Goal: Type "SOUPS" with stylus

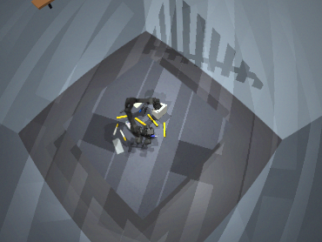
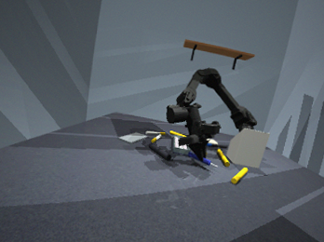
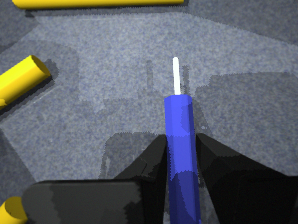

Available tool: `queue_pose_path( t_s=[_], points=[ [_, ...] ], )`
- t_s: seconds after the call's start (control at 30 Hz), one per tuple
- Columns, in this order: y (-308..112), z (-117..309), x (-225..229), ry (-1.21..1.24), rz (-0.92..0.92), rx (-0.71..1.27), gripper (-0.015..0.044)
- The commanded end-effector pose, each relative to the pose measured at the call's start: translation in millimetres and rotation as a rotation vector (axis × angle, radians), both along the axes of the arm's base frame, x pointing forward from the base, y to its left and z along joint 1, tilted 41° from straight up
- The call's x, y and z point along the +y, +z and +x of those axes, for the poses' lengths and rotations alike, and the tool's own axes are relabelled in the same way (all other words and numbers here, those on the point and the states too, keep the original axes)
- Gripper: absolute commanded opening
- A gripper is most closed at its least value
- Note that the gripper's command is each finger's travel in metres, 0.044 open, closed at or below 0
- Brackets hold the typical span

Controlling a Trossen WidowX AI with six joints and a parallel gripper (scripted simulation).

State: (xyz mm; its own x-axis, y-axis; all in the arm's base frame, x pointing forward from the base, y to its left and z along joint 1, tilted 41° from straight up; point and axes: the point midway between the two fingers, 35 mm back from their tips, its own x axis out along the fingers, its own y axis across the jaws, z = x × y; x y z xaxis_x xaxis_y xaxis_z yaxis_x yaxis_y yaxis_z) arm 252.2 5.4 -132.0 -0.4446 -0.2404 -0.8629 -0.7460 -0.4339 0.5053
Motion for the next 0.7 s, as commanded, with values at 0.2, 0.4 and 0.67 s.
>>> queue_pose_path(
  t_s=[0.2,0.4,0.67],
  points=[
    [24.8,7.5,20.9,-0.002,0.005,-0.015,0.0],
    [28.9,11.0,14.0,-0.141,-0.03,-0.056,0.0],
    [46.4,18.7,1.1,-0.482,-0.11,-0.134,0.0]
  ],
)
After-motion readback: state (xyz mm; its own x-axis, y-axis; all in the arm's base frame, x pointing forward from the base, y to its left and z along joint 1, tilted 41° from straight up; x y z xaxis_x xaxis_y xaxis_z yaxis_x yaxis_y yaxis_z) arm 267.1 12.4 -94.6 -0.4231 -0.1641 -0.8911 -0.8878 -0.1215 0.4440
